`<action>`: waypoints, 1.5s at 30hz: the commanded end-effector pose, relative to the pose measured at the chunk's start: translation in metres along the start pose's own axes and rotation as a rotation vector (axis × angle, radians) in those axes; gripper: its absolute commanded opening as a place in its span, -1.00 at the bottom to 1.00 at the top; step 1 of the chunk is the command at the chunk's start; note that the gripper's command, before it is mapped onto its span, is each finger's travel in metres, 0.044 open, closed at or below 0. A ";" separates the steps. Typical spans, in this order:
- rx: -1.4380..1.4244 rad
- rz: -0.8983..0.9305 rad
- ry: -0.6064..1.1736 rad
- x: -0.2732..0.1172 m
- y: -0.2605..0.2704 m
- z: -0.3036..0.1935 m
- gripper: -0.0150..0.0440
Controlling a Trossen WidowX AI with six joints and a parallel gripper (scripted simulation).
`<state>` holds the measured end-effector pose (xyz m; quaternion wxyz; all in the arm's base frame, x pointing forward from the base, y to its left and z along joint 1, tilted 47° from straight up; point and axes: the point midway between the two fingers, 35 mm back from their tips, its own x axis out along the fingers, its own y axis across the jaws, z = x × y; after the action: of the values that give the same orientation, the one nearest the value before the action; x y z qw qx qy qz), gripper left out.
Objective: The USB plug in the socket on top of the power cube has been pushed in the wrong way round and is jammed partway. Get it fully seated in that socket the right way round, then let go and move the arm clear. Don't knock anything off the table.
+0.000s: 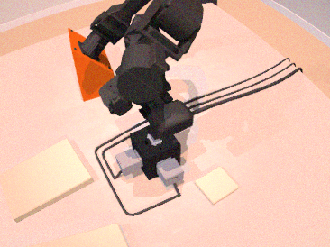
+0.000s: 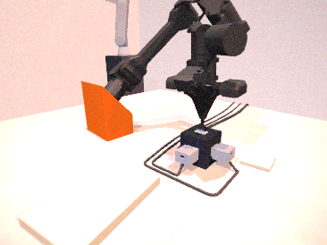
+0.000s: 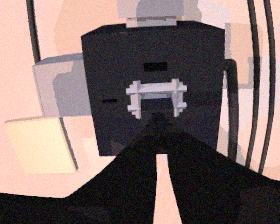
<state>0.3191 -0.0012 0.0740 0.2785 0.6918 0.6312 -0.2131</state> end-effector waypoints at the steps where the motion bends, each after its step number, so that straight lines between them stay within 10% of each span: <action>1: 0.006 -0.001 0.004 0.001 -0.001 0.000 -0.49; 45: 0.006 -0.001 0.004 0.007 -0.001 0.000 -0.49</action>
<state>0.3196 0.0014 0.0708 0.2774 0.6931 0.6300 -0.2139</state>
